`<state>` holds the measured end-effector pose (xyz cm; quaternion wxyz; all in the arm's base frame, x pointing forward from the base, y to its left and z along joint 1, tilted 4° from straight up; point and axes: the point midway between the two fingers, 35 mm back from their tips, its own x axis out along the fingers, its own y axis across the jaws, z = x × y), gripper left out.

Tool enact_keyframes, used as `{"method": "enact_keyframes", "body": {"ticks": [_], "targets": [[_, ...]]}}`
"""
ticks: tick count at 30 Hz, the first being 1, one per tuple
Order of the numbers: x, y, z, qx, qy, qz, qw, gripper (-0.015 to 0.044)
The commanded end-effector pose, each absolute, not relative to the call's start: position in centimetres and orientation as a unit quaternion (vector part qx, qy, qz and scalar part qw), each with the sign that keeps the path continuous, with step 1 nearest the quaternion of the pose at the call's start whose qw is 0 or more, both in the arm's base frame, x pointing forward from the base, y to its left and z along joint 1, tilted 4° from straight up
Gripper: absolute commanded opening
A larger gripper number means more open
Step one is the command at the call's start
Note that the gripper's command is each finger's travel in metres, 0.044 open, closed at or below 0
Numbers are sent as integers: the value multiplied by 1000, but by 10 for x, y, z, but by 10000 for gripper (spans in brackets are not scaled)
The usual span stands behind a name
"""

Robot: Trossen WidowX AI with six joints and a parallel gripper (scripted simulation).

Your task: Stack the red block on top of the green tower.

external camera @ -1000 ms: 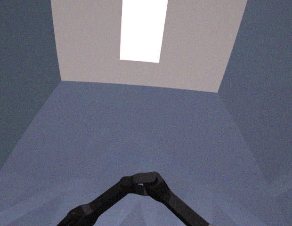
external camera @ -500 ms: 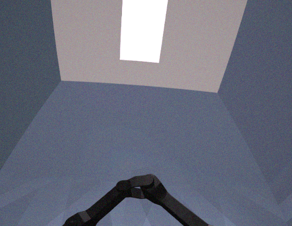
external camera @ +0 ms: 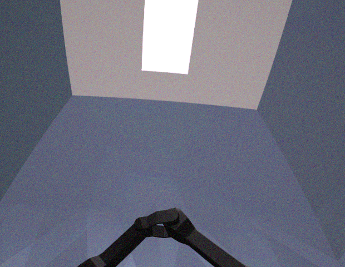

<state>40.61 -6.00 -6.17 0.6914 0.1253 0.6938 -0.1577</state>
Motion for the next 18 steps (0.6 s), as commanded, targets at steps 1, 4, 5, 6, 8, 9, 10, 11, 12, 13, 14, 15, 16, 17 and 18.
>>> {"method": "enact_keyframes", "body": {"ticks": [1,4,5,6,8,9,10,11,12,13,14,15,16,17,18], "targets": [[406,-60,-63,125,694,-155,692,440],[406,-60,-63,125,694,-155,692,440],[406,-60,-63,125,694,-155,692,440],[406,-60,-63,125,694,-155,692,440],[406,-59,-62,125,694,-158,691,440],[406,-59,-62,125,694,-158,691,414],[406,-59,-62,125,694,-158,691,387],[406,-59,-62,125,694,-158,691,361],[406,-59,-62,125,694,-158,691,335],[406,-59,-62,125,694,-158,691,309],[406,-59,-62,125,694,-158,691,282],[406,-59,-62,125,694,-158,691,256],[406,-59,-62,125,694,-158,691,230],[406,-59,-62,125,694,-158,691,204],[406,-59,-62,125,694,-158,691,177]]}}
